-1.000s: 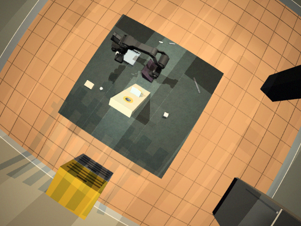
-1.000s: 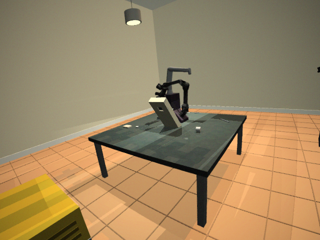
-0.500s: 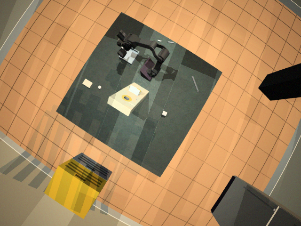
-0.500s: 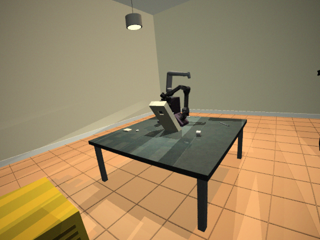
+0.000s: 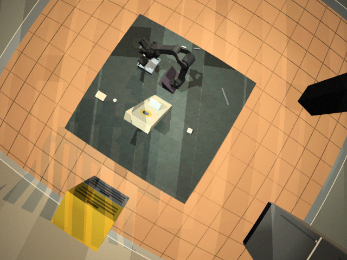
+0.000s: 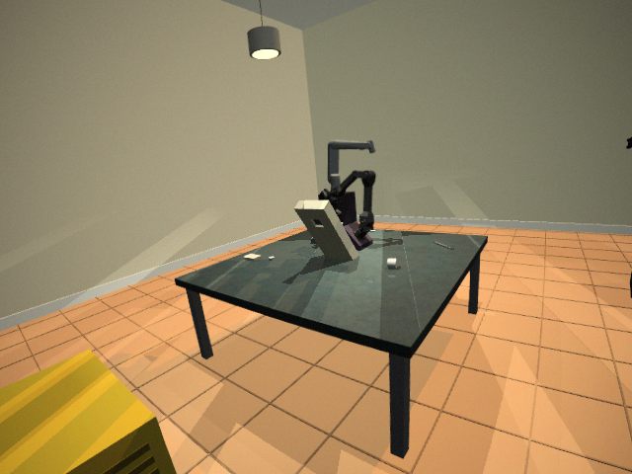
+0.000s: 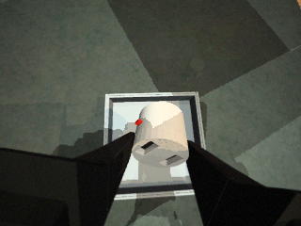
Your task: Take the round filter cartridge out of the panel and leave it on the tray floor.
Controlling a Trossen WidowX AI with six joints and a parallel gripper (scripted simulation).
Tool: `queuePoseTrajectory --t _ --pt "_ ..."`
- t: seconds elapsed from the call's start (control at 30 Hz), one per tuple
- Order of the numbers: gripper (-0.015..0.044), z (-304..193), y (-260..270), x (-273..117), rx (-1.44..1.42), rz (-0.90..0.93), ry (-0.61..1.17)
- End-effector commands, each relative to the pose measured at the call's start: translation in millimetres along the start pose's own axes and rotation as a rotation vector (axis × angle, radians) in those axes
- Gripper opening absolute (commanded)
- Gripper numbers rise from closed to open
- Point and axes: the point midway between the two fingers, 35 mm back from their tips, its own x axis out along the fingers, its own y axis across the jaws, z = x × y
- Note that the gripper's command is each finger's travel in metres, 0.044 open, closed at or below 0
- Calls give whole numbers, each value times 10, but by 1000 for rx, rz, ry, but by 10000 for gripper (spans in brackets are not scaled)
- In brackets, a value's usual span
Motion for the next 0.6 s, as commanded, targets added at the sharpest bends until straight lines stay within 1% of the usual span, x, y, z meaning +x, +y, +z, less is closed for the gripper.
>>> queuePoseTrajectory --t 0.0,0.2,0.33,0.57 --pt "0 -141 -16 214 5 -6 12" --pt "0 -336 -16 486 5 -6 13" --pt "0 -359 -16 514 5 -6 13" --pt "184 -348 -5 473 8 -1 25"
